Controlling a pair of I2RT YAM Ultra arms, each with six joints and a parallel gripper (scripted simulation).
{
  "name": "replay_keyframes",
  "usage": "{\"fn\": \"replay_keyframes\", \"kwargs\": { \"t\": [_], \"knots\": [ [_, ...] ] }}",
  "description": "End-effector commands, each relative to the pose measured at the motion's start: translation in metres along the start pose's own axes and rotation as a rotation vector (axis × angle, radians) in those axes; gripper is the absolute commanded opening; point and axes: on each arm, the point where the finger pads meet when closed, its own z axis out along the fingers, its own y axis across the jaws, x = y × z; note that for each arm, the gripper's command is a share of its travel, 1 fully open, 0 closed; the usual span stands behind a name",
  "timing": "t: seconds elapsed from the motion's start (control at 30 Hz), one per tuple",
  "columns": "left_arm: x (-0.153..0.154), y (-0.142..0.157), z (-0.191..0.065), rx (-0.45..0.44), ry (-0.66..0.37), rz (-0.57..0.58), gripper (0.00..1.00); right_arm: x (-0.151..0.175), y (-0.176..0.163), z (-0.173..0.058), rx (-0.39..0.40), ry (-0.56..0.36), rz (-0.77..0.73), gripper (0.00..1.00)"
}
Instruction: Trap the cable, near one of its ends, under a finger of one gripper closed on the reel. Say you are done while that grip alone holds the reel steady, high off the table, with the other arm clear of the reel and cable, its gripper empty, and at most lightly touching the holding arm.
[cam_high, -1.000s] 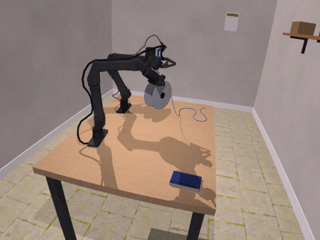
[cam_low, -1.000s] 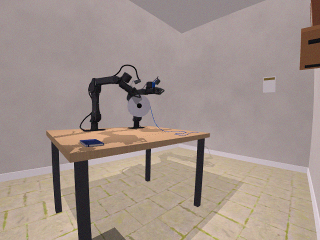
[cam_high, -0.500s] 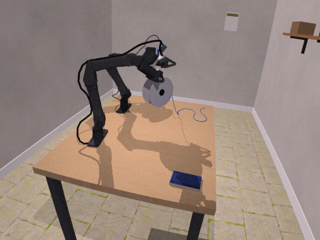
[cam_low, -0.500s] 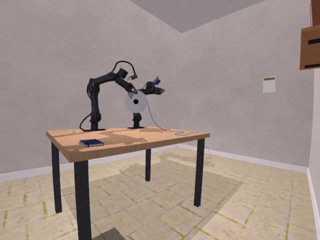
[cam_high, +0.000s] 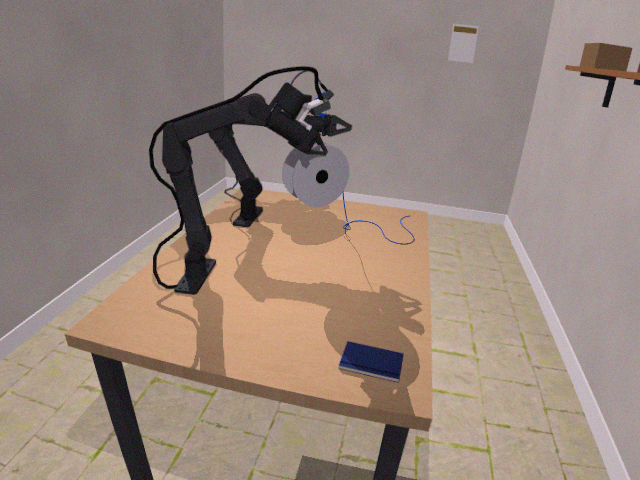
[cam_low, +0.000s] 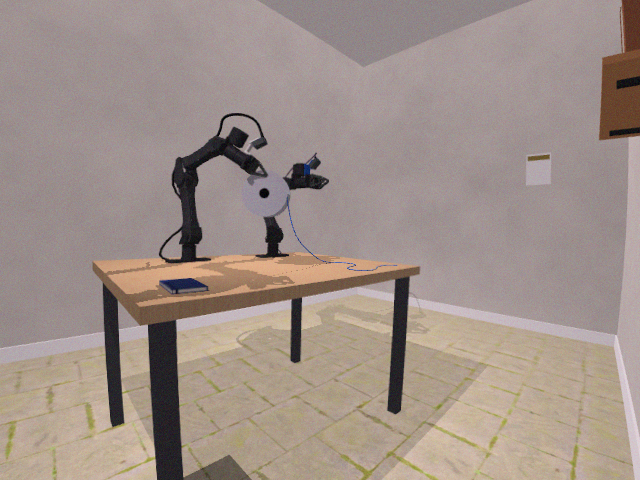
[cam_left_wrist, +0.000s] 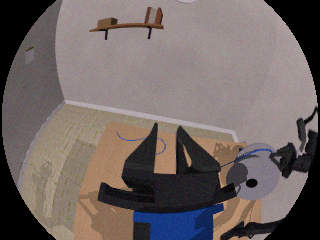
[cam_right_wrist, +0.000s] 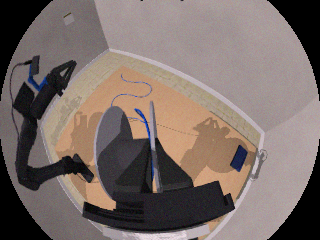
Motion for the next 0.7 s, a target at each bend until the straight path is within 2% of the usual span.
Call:
{"fn": "replay_keyframes", "kwargs": {
  "t": [0.0, 0.37, 0.67],
  "knots": [
    [-0.013, 0.004, -0.008, -0.015, -0.049, 0.011, 0.3, -0.018, -0.012, -0.02, 0.058, -0.043, 0.032, 0.0],
    [-0.013, 0.004, -0.008, -0.015, -0.049, 0.011, 0.3, -0.027, -0.036, -0.045, 0.178, -0.031, 0.109, 0.0],
    [-0.013, 0.004, -0.008, -0.015, -0.049, 0.011, 0.3, -0.034, -0.049, -0.062, 0.243, -0.033, 0.148, 0.0]
  ]
}}
